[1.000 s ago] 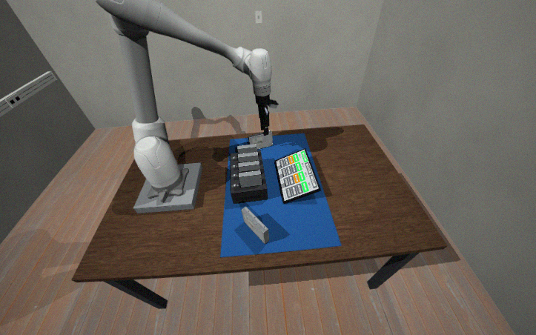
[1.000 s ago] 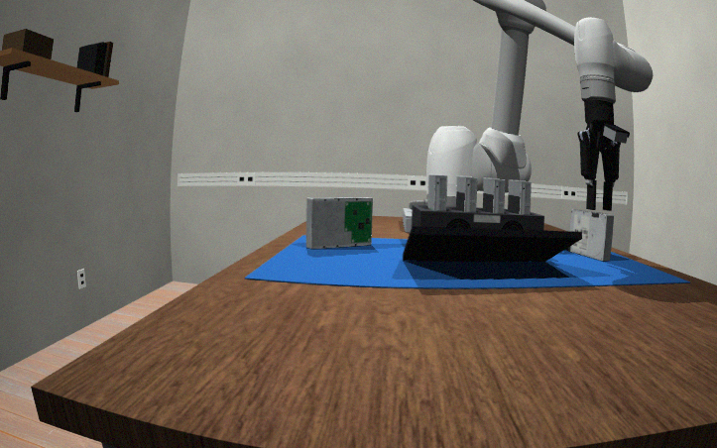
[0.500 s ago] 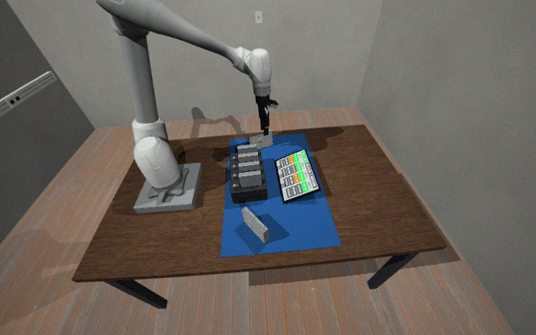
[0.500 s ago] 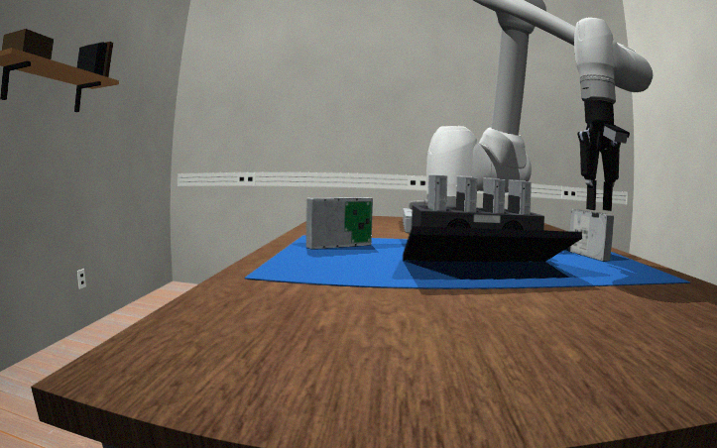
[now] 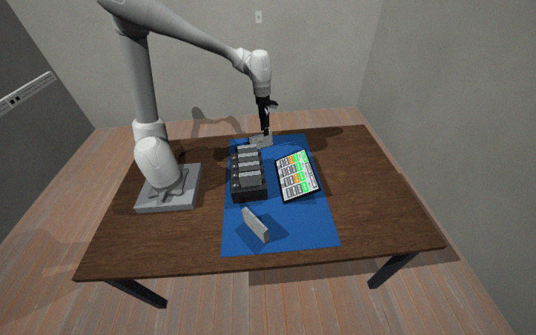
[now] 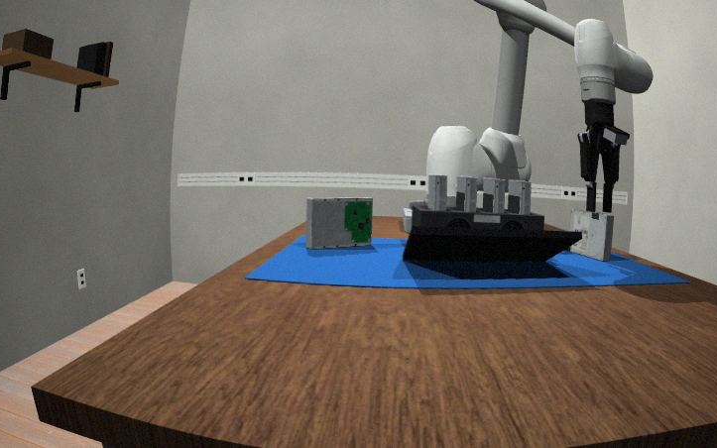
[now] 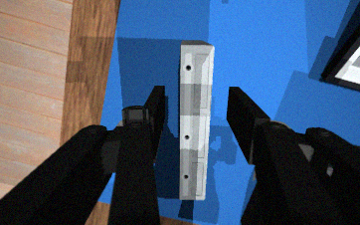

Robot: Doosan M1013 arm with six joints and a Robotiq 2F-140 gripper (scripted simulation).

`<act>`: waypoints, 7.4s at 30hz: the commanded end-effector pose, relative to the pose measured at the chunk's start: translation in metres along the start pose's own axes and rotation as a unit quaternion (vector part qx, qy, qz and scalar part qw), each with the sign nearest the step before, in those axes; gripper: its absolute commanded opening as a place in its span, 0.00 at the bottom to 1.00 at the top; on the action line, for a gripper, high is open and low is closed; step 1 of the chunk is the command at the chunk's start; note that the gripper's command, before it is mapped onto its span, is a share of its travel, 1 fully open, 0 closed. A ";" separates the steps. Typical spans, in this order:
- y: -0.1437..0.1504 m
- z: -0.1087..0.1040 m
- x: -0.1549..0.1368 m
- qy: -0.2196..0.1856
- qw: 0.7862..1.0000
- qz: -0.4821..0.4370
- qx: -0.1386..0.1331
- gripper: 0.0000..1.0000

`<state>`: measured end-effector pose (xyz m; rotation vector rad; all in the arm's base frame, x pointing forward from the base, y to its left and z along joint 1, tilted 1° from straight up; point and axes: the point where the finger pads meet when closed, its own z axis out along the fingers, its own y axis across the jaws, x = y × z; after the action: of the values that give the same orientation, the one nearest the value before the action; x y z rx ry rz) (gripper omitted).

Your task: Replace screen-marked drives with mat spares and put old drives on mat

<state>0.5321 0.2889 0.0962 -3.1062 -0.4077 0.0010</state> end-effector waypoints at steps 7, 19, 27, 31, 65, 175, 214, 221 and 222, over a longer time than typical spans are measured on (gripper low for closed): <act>0.000 0.008 0.000 0.001 1.000 0.000 0.000 0.40; 0.000 0.031 0.000 0.001 1.000 0.000 0.000 0.40; 0.000 0.043 0.000 0.001 1.000 0.000 0.000 0.40; 0.000 0.049 0.000 0.001 1.000 0.000 0.000 0.40; 0.000 0.061 0.000 0.001 1.000 0.000 0.000 0.26; 0.000 -0.010 0.000 0.001 1.000 0.000 0.000 0.10; 0.000 -0.118 0.000 0.001 1.000 0.000 0.000 0.10; 0.000 -0.132 0.000 0.001 1.000 0.000 0.000 0.10; 0.000 -0.133 0.000 0.001 1.000 0.000 0.000 0.10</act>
<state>0.5323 0.2877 0.2243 -3.1063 -0.4076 0.0010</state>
